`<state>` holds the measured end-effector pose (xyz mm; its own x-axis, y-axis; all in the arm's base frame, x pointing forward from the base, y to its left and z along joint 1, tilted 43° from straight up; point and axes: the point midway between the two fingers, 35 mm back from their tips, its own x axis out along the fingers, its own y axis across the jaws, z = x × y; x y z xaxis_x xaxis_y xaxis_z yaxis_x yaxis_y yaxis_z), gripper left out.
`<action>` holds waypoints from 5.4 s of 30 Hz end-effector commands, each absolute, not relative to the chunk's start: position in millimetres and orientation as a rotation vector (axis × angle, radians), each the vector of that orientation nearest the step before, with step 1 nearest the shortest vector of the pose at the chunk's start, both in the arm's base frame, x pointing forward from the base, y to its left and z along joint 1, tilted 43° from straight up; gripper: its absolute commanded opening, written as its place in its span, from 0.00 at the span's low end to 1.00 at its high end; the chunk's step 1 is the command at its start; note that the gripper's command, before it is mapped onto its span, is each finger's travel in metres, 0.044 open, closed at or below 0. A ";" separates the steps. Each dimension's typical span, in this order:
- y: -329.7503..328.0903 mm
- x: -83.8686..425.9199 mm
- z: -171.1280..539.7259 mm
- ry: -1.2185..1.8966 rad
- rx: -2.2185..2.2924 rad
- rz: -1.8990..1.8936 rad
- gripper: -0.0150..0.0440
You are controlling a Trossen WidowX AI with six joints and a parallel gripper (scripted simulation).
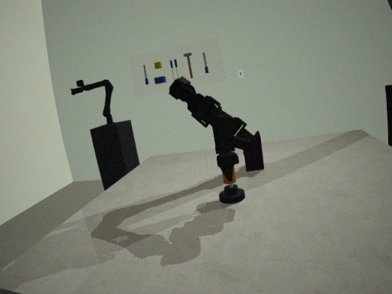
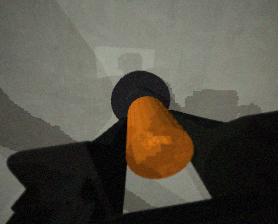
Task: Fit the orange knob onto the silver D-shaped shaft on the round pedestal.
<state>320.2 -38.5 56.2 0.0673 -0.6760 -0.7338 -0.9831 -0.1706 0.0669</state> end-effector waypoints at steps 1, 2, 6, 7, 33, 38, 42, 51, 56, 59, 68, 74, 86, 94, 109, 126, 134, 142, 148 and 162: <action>-39.0 320.0 56.1 1.646 -1.906 0.898 0.25; -39.0 320.0 56.1 1.646 -1.906 0.898 0.25; -38.2 319.7 56.8 1.646 -1.906 0.898 0.25; -37.0 319.0 57.8 1.646 -1.906 0.898 0.25; -37.1 318.3 57.6 1.606 -2.042 1.108 0.25; -38.4 317.9 56.2 1.606 -2.042 1.108 0.25; -39.0 317.0 55.5 1.606 -2.042 1.108 0.25; -37.1 315.2 58.5 1.606 -2.041 1.109 0.25; -36.3 315.2 60.1 1.600 -2.057 1.135 0.25; -36.1 315.3 60.4 1.573 -2.118 1.237 0.25; -37.1 319.3 60.2 1.546 -2.169 1.326 0.25; -37.3 320.5 58.3 1.546 -2.169 1.326 0.25; -36.7 317.6 58.8 1.546 -2.169 1.326 0.25; -37.1 315.9 60.0 1.547 -2.169 1.327 0.25; -38.4 318.8 57.7 1.547 -2.169 1.326 0.25; -39.1 315.5 55.5 1.547 -2.169 1.327 0.25; -36.6 313.5 60.1 1.544 -2.174 1.336 0.25; -36.9 314.6 60.7 1.466 -2.288 1.552 0.25; -37.9 317.3 60.1 1.466 -2.288 1.552 0.25; -36.5 320.1 58.8 1.466 -2.288 1.551 0.25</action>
